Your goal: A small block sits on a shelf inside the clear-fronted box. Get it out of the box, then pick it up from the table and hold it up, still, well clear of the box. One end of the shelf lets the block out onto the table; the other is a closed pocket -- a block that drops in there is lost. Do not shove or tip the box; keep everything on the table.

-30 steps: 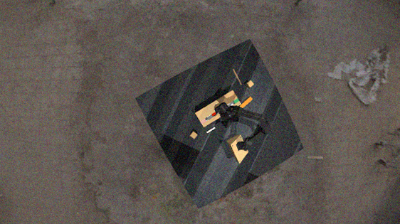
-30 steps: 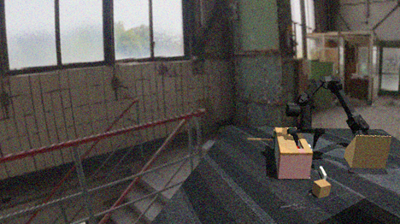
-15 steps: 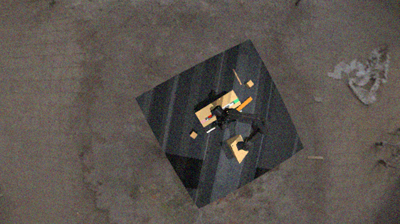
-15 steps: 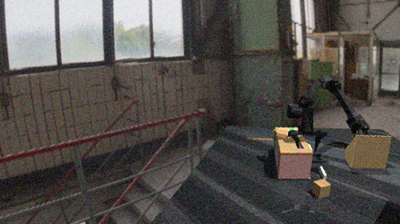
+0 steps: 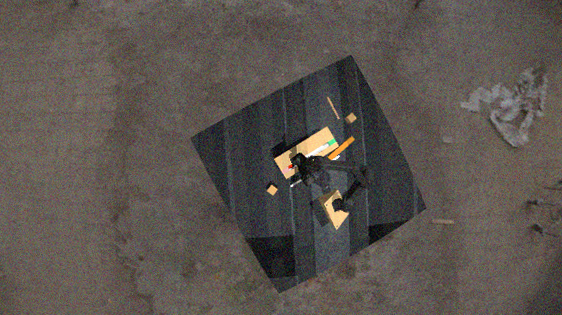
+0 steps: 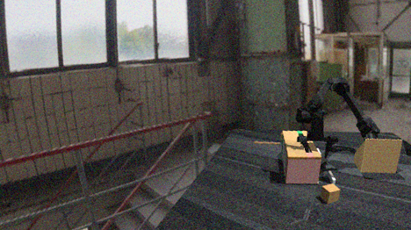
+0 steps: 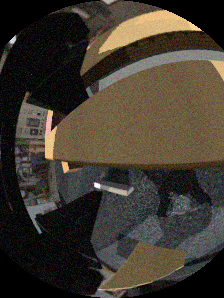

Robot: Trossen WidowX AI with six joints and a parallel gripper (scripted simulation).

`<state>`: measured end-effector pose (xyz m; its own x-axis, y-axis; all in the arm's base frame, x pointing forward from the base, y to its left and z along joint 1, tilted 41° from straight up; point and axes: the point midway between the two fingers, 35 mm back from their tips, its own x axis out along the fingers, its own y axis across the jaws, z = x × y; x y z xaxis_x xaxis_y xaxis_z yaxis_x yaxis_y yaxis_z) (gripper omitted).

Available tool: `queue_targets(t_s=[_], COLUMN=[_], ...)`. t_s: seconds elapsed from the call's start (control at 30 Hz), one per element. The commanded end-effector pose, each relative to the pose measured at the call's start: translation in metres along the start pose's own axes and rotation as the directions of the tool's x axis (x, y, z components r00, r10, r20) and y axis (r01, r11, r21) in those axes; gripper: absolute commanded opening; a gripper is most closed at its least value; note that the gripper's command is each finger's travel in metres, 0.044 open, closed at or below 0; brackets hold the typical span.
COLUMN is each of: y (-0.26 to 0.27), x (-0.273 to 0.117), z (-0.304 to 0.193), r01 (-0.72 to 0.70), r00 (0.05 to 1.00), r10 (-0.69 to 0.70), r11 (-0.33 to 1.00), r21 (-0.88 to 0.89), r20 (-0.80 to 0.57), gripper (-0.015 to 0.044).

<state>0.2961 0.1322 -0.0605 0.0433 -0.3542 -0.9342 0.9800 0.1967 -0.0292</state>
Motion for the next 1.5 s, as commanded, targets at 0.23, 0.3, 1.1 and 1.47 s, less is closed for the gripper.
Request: queue_targets(t_s=[0.23, 0.3, 1.1, 1.47], y=[0.0, 0.0, -0.013, -0.024], x=[0.004, -0.008, -0.05, -0.049], z=[-0.015, -0.02, -0.049, -0.06], r01=[0.006, 0.007, 0.061, 0.232], r00=[1.0, 1.0, 0.992, 0.972], r10=[-0.006, -0.007, 0.083, 0.164], r11=[1.0, 1.0, 0.336, -0.561], r21=[0.002, 0.001, -0.94, -0.795], r20=[-0.005, -0.004, 0.094, 0.168], gripper=[0.04, 0.04, 0.0285, 0.0285])
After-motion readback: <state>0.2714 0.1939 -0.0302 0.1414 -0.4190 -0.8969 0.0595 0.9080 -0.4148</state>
